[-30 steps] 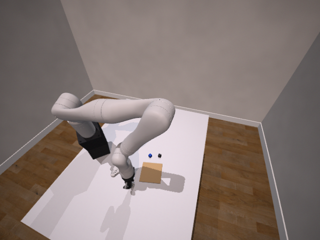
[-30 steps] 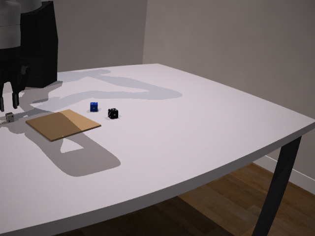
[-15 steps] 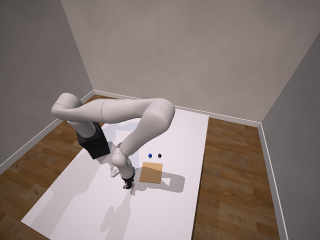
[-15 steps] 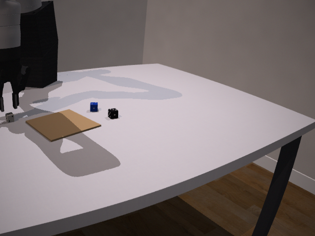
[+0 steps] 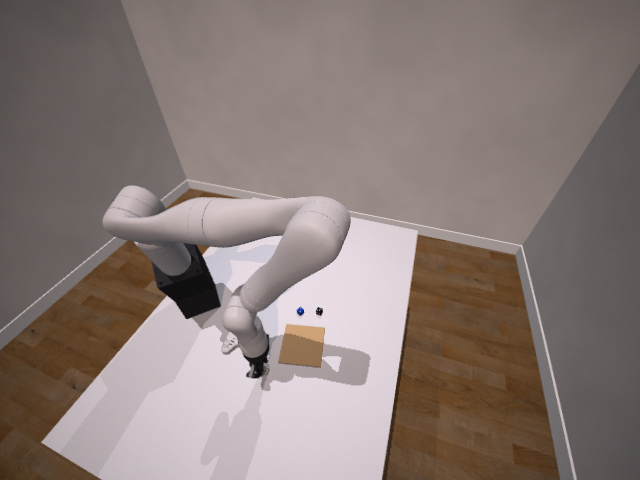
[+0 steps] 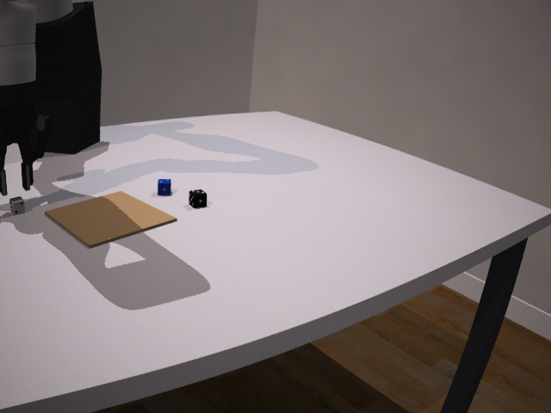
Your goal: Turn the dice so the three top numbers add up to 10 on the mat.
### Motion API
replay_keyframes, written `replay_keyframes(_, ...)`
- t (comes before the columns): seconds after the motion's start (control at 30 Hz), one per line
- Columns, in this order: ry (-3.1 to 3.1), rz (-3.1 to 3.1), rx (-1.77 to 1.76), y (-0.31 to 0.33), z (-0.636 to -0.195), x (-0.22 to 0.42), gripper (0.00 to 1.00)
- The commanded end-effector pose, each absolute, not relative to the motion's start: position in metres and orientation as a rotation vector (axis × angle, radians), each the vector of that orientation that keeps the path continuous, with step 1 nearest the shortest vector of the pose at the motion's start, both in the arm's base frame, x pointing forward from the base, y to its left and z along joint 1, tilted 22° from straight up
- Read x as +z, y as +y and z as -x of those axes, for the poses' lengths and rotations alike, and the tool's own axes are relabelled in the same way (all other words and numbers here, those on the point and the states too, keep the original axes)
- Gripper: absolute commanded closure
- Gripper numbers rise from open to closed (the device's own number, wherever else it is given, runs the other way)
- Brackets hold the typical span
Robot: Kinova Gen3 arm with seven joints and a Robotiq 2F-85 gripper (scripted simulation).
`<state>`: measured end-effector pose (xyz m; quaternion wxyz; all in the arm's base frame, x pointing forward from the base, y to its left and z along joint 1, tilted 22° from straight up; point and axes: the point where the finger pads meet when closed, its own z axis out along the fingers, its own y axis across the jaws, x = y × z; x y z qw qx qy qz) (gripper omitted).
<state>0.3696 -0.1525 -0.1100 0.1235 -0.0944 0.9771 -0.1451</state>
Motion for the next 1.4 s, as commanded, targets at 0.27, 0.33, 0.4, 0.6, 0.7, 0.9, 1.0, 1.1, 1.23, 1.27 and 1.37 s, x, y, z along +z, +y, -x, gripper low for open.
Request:
replay_keyframes(0.27, 2.841, 0.263, -0.419, -0.1516, -0.3747, -0.1103, 0.65)
replay_keyframes(0.33, 2.841, 0.263, -0.419, -0.1513, -0.3755, -0.1101, 0.65)
replay_keyframes(0.4, 2.841, 0.263, -0.419, -0.1511, -0.3762, -0.11, 0.65)
replay_keyframes(0.6, 2.841, 0.263, -0.419, -0.151, -0.3766, -0.1099, 0.65)
replay_keyframes(0.7, 2.841, 0.263, -0.419, -0.151, -0.3766, -0.1099, 0.65)
replay_keyframes(0.9, 2.841, 0.263, -0.419, -0.151, -0.3766, -0.1099, 0.65)
replay_keyframes(1.0, 2.841, 0.263, -0.419, -0.151, -0.3766, -0.1099, 0.65)
replay_keyframes(1.1, 2.841, 0.263, -0.419, -0.151, -0.3766, -0.1099, 0.65)
replay_keyframes(1.23, 2.841, 0.263, -0.419, -0.151, -0.3766, -0.1099, 0.65)
replay_keyframes(1.27, 2.841, 0.263, -0.419, -0.151, -0.3766, -0.1099, 0.65)
replay_keyframes(1.37, 2.841, 0.263, -0.419, -0.151, -0.3766, -0.1099, 0.65)
